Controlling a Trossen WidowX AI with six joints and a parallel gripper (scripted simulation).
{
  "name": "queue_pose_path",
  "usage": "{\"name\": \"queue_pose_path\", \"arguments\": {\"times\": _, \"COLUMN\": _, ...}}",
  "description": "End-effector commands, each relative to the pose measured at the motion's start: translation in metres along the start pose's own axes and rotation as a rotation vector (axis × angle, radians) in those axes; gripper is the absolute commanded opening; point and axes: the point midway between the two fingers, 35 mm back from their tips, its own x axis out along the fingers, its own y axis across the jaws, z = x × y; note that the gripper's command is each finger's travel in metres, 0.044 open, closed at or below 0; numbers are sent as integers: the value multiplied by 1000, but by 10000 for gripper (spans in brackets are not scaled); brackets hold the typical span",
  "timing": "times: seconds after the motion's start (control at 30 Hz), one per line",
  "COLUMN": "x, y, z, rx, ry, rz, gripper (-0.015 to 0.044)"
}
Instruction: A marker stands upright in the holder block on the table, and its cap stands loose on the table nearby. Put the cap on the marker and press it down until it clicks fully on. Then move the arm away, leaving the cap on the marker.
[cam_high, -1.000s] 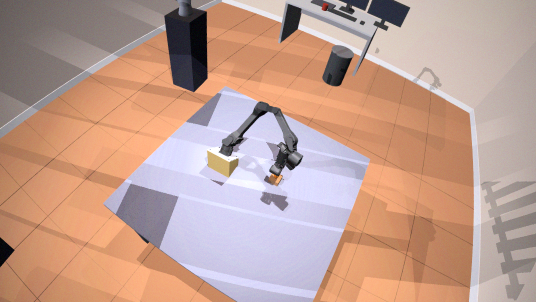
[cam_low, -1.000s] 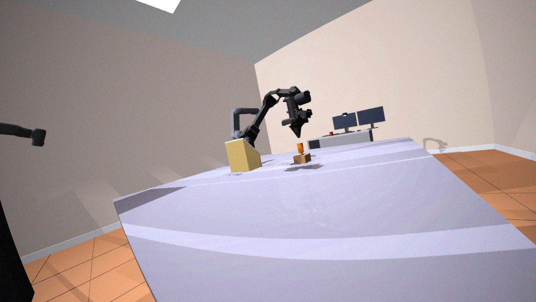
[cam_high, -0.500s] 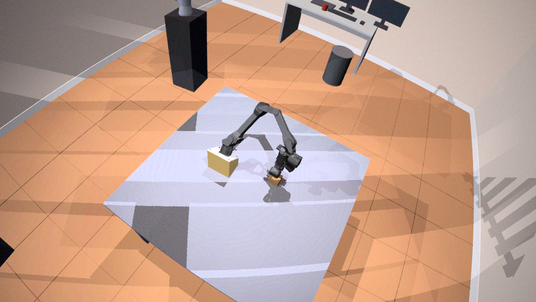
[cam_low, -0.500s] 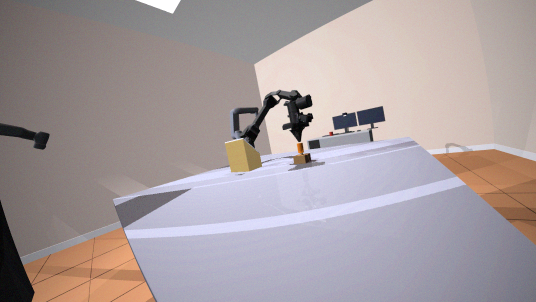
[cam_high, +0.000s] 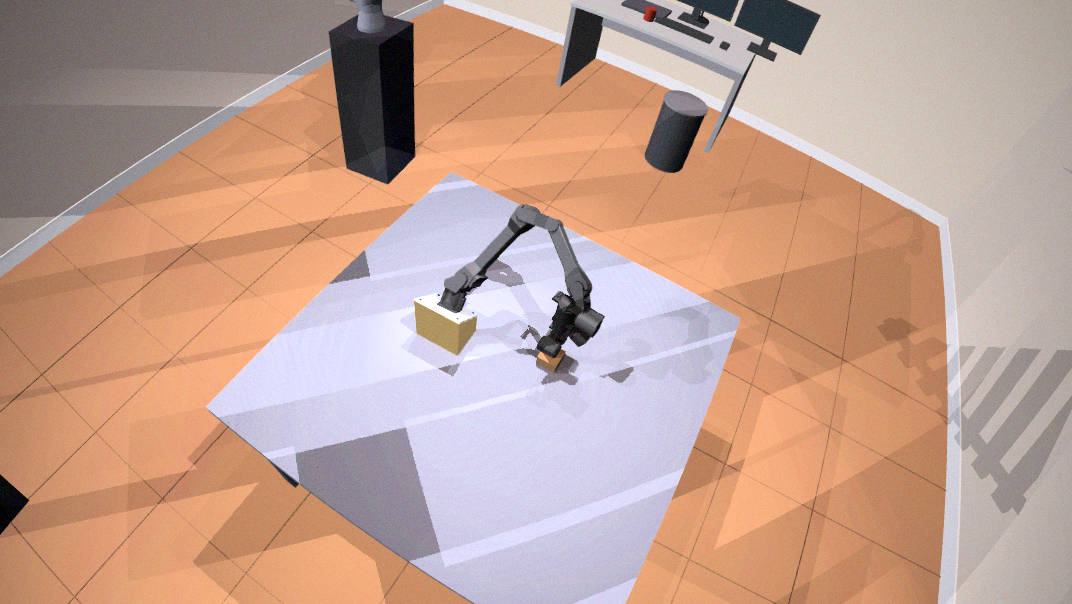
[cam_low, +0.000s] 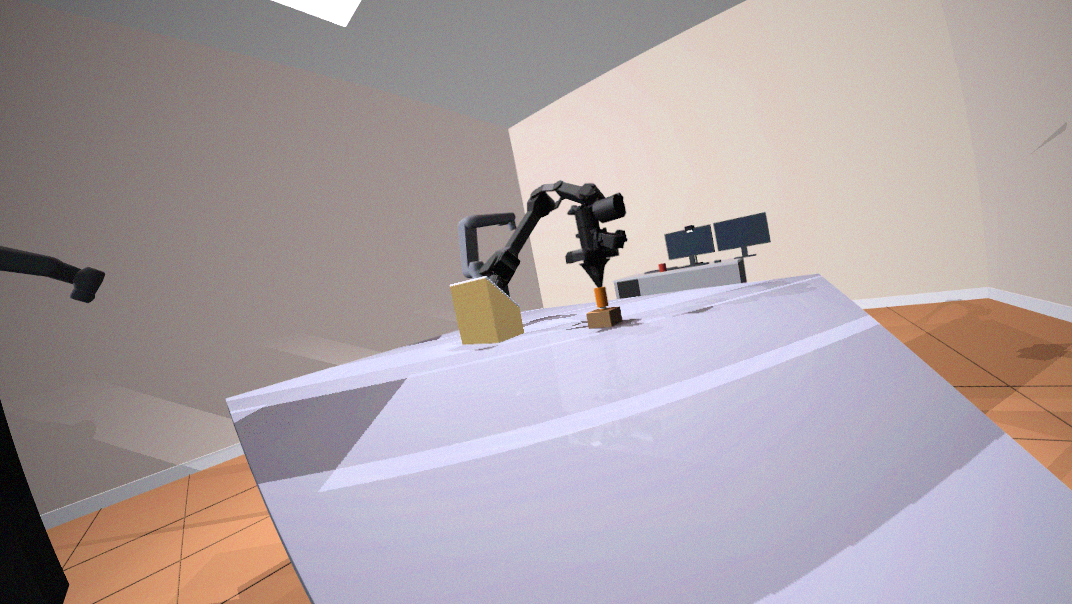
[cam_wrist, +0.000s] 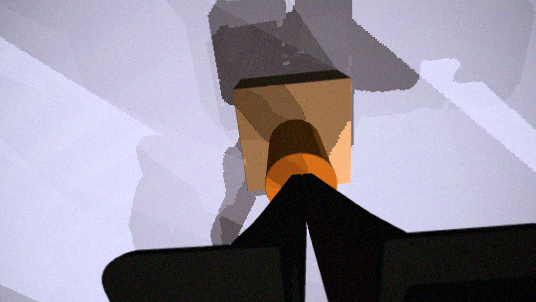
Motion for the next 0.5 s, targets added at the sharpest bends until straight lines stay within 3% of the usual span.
{"name": "queue_pose_path", "arguments": {"times": 0.0, "x": -21, "y": -1, "z": 3, "rx": -2, "ry": -4, "rz": -4, "gripper": 0}}
{"name": "queue_pose_path", "arguments": {"times": 0.17, "x": -86, "y": -1, "z": 1, "rx": -1, "ry": -2, "rz": -4, "gripper": 0}}
{"name": "queue_pose_path", "arguments": {"times": 0.33, "x": -89, "y": -1, "z": 1, "rx": -1, "ry": -2, "rz": -4, "gripper": 0}}
{"name": "queue_pose_path", "arguments": {"times": 0.47, "x": -89, "y": -1, "z": 1, "rx": -1, "ry": -2, "rz": -4, "gripper": 105}}
